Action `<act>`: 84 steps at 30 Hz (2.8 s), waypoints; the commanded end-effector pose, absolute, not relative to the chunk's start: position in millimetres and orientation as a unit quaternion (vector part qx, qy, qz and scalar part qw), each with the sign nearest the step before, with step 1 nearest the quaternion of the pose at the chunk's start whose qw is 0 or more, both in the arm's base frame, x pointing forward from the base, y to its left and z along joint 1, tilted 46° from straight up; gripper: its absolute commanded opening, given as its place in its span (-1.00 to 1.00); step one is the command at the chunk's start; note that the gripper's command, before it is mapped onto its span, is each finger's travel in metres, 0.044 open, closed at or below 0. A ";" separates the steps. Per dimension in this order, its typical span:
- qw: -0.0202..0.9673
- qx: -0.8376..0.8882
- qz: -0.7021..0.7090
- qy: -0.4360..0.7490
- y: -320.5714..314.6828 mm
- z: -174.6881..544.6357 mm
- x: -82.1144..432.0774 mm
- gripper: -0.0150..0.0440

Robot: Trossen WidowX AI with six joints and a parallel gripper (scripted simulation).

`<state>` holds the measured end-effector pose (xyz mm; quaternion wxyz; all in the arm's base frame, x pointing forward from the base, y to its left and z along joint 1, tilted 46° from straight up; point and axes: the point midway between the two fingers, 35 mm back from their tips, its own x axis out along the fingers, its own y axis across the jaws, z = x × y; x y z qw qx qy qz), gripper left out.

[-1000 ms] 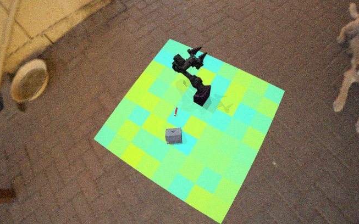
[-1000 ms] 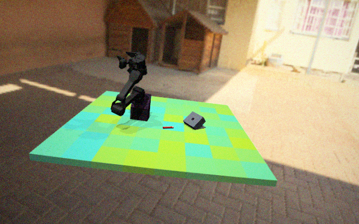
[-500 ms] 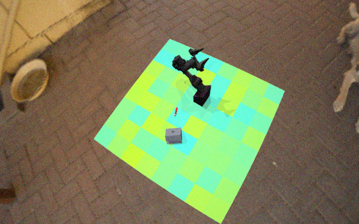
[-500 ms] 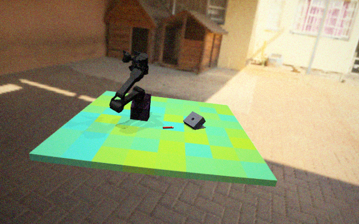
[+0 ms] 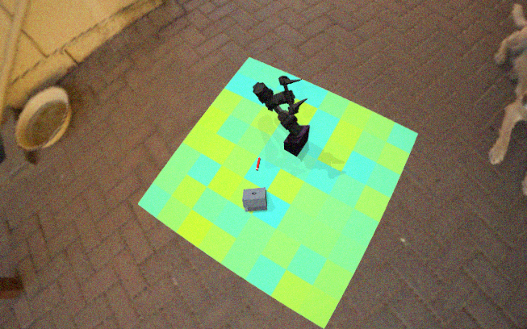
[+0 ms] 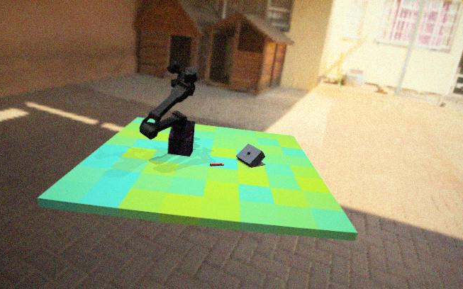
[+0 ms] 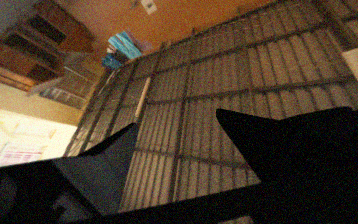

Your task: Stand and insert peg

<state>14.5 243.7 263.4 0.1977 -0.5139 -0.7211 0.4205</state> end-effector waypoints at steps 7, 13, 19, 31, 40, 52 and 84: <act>0.268 -0.572 0.490 -0.601 254.2 247.1 60.2 1.00; 0.314 -0.600 0.522 -0.519 255.6 234.9 89.0 1.00; 0.360 -0.621 0.546 -0.432 253.0 221.7 117.7 1.00; 0.450 -0.644 0.566 -0.250 236.2 193.4 172.1 1.00; 0.505 -0.648 0.556 -0.125 214.8 172.8 207.1 1.00; 0.575 -0.631 0.517 0.060 173.1 143.8 248.1 1.00; 0.667 -0.504 0.255 0.486 26.6 81.2 296.5 1.00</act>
